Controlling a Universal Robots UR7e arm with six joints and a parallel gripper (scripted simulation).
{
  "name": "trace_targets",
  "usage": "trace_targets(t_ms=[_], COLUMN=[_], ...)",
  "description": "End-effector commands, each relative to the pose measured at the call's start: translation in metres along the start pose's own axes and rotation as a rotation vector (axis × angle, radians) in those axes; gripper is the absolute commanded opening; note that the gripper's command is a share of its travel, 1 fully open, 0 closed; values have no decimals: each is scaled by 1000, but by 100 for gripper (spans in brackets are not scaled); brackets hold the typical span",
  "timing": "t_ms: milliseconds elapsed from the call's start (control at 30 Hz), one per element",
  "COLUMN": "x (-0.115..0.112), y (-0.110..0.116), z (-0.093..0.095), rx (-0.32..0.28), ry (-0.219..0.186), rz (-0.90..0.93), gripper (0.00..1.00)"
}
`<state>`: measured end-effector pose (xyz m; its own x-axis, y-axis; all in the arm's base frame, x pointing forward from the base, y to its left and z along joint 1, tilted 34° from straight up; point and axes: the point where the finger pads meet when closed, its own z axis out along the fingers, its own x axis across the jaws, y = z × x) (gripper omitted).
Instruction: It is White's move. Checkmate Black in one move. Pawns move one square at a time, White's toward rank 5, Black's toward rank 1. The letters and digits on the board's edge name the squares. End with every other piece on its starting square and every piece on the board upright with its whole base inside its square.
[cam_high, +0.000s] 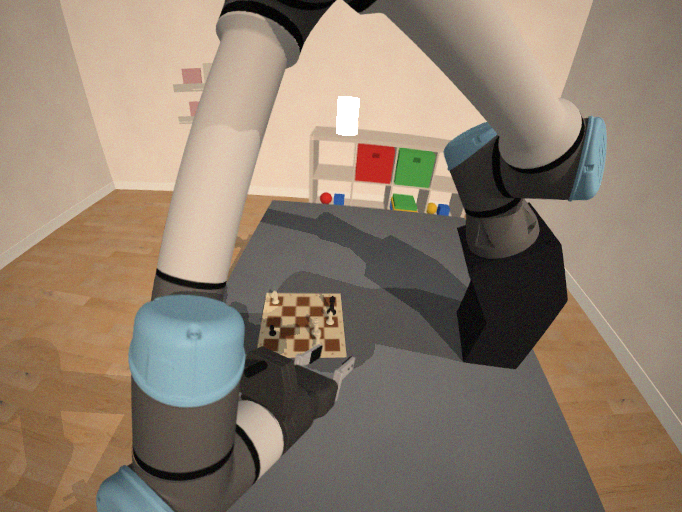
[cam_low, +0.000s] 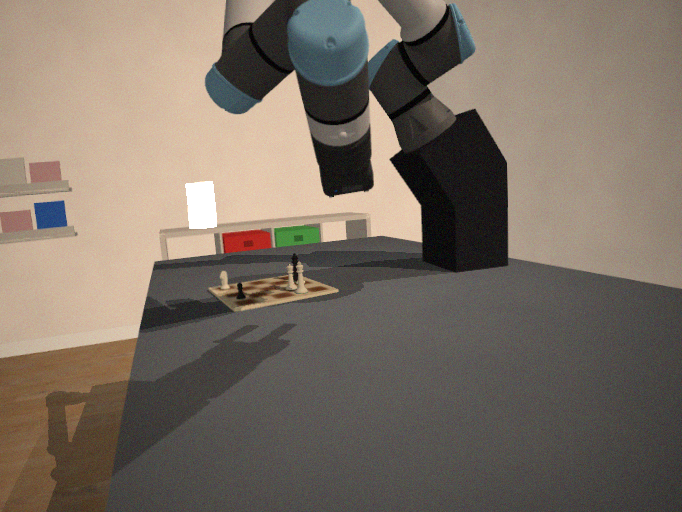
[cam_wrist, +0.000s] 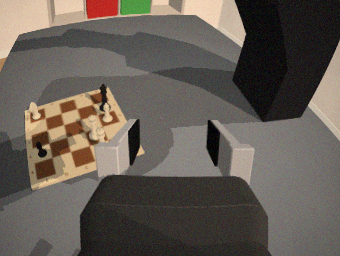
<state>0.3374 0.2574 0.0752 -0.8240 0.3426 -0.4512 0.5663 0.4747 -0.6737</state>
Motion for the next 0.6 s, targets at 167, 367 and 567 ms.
trace_targets(t_ms=[167, 367, 567], x=[-26, -42, -65], y=[3, 2, -5], z=[73, 102, 130], rx=[-234, -383, -572], ry=[314, 411, 458], rz=[147, 231, 334], gripper=[100, 100, 100])
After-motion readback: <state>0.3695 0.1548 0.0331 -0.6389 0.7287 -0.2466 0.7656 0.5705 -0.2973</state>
